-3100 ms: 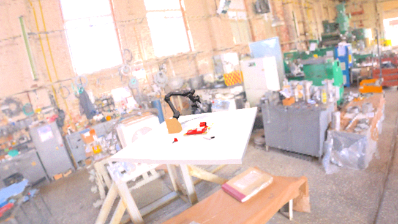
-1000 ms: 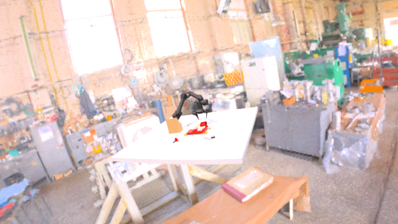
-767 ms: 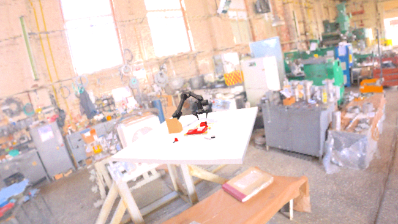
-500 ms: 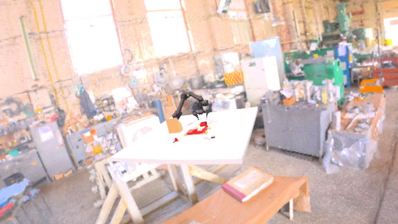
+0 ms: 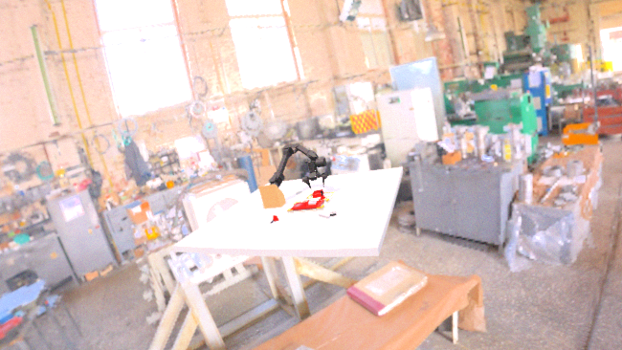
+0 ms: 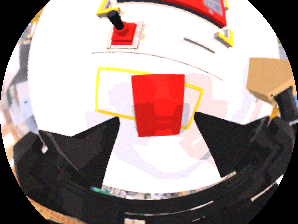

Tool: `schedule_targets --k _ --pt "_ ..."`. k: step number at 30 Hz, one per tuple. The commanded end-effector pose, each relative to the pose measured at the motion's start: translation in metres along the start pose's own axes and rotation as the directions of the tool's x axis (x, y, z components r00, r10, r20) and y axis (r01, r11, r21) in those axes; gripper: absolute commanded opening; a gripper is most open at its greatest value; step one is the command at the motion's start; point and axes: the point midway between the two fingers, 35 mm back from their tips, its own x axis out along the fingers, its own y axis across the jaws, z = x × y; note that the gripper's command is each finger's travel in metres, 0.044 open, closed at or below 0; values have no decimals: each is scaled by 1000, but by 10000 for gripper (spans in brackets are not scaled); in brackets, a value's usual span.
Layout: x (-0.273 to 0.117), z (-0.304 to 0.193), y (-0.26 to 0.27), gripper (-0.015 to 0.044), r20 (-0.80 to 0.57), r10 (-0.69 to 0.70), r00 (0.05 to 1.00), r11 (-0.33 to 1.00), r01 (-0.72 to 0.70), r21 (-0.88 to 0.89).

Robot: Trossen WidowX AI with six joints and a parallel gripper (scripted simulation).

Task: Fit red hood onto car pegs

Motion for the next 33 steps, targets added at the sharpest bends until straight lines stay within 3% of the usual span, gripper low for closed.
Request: schedule_targets --k 1,33 --pt "5 1 -3 440 -5 -5 1000 1000 5 13" --pt "23 0 -4 440 -9 -4 1000 1000 4 12"
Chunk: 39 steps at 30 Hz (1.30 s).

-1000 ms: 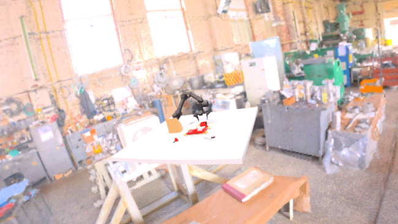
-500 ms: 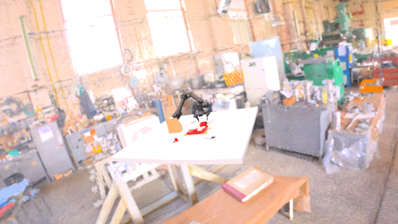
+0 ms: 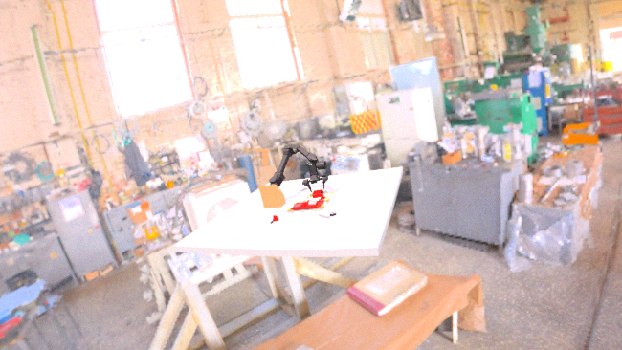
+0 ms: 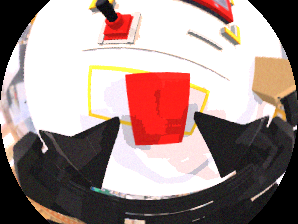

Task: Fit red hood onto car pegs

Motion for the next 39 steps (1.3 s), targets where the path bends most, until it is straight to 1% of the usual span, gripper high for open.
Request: schedule_targets --k 1,39 --pt "3 1 -2 440 -5 -4 1000 1000 5 12" --pt "20 1 -2 440 -5 -4 1000 1000 4 12"
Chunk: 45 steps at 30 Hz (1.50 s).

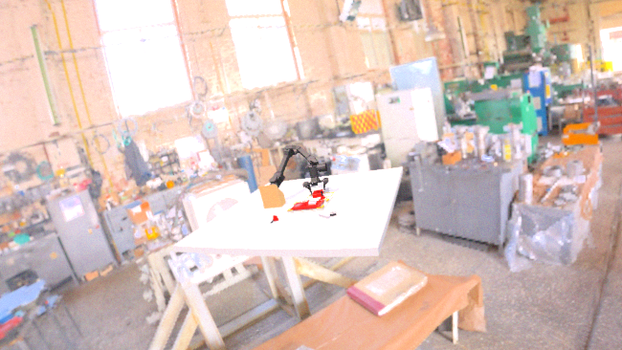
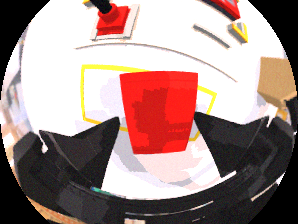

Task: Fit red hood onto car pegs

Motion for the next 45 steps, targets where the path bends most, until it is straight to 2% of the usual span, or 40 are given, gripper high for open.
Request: schedule_targets --k 1,5,8,18,29,45 --pt "4 1 -2 440 -4 -5 1000 1000 5 12" --pt "5 1 -2 440 -5 -5 1000 1000 5 12" --pt "2 0 0 361 0 0 1000 1000 0 0" --pt "2 0 0 295 0 0 1000 1000 0 0" --pt "-9 0 0 6 0 -1 1000 1000 1 3" --pt "-52 1 0 0 2 -1 1000 1000 1 3"
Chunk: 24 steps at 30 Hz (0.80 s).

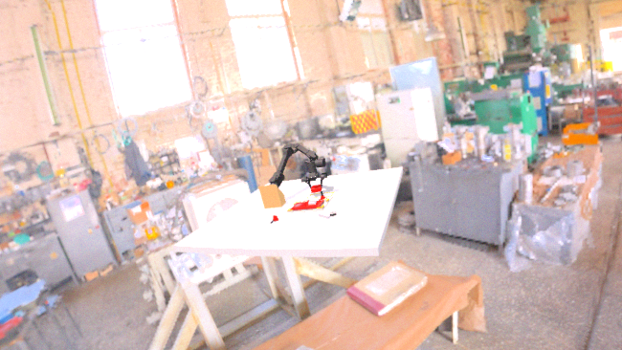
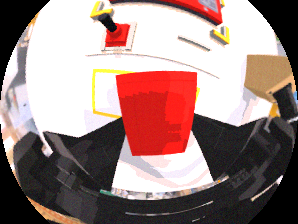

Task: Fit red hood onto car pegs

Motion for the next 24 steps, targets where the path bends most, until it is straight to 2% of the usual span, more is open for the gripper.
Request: schedule_targets --k 1,15,24 --pt "-17 -2 3 0 8 14 1000 1000 -14 -17" --pt "-52 -2 3 0 10 13 1000 1000 -13 -17" --pt "-52 5 3 0 7 10 1000 999 -10 -47"
